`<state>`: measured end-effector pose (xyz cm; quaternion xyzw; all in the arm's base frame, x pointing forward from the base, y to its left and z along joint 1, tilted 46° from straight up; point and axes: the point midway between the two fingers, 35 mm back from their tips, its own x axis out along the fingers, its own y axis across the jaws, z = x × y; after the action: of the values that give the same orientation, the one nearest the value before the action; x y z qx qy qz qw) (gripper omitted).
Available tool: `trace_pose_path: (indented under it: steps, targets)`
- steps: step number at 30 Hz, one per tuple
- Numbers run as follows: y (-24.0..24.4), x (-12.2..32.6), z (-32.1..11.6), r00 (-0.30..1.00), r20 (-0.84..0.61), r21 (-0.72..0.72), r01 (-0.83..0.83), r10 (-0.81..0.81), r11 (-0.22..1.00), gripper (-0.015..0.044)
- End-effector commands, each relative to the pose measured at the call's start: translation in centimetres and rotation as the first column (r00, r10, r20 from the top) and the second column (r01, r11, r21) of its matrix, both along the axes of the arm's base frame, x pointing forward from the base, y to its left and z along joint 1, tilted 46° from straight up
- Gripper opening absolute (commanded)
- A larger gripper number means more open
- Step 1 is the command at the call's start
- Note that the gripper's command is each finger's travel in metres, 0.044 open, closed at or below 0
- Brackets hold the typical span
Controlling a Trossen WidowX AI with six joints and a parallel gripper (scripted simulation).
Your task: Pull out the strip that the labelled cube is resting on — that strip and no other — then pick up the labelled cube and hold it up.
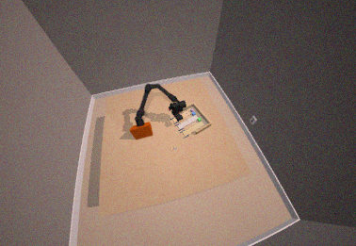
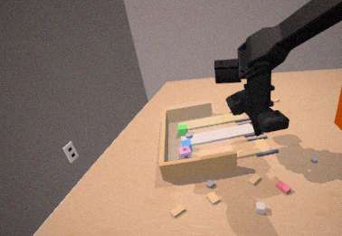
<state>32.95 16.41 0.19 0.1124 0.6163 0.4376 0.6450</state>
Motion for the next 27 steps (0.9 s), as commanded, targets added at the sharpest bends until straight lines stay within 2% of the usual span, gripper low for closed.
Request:
trace_pose_path:
  steps: [1,27]
  targets:
    - [0.4,-0.3,-0.7,1.0,-0.012,-0.002,0.004,-0.004,1.0,0.0]
    - [2.4,-1.0,-3.0,1.0,-0.013,0.002,0.004,-0.004,1.0,0.0]
